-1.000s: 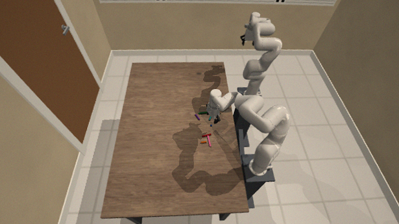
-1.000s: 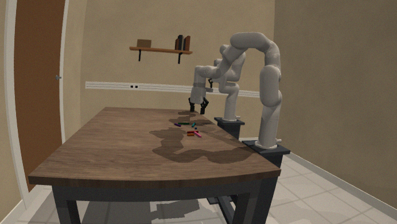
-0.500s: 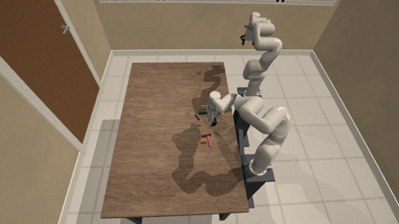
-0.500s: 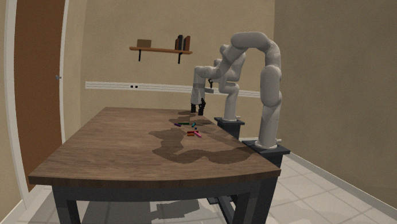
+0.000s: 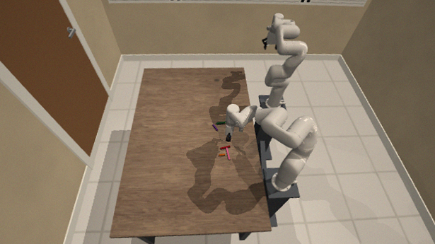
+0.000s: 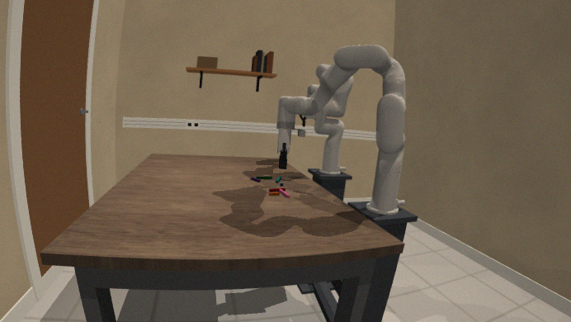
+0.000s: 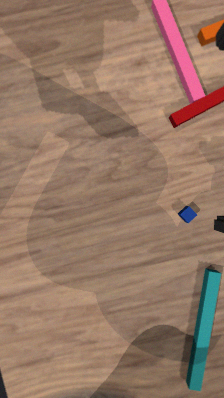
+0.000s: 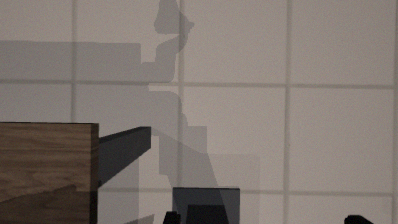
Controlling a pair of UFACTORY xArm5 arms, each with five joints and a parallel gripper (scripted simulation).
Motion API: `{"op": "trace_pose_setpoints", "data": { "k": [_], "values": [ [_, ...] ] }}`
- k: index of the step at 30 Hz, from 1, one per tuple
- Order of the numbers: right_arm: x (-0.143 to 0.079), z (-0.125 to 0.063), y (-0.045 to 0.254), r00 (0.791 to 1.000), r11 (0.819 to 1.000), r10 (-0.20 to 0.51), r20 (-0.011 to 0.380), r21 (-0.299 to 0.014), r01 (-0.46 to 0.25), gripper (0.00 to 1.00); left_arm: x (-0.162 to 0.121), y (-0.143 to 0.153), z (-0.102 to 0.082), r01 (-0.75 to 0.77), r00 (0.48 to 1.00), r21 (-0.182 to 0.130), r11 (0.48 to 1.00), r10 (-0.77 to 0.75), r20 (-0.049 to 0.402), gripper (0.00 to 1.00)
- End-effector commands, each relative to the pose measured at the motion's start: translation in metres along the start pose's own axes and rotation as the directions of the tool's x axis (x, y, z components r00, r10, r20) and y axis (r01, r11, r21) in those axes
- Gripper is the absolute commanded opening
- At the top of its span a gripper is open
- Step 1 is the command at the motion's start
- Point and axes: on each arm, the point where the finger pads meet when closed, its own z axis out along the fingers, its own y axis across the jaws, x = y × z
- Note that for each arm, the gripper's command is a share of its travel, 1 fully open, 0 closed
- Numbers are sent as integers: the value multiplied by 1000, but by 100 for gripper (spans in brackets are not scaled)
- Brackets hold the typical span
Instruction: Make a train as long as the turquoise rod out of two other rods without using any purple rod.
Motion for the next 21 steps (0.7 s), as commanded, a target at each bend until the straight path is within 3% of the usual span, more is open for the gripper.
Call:
{"op": "trace_pose_setpoints", "data": {
  "k": [1,6,8,10,13,21],
  "values": [
    [1,-2,0,1000,1000,0,-4,0,0,100,-2,9,0,-167,986,2,986,167,7,100],
    [1,-2,0,1000,1000,0,-4,0,0,100,-1,20,3,-346,938,1,938,346,7,100],
    [1,-2,0,1000,1000,0,-4,0,0,100,-1,20,3,-346,938,1,938,346,7,100],
    [1,-2,0,1000,1000,0,-4,0,0,100,-1,28,5,-466,885,0,885,466,7,100],
    [1,-2,0,1000,1000,0,-4,0,0,100,-1,32,6,-534,846,-1,846,534,7,100],
    [1,-2,0,1000,1000,0,-4,0,0,100,1,49,10,-759,651,-3,651,759,6,100]
  ]
}}
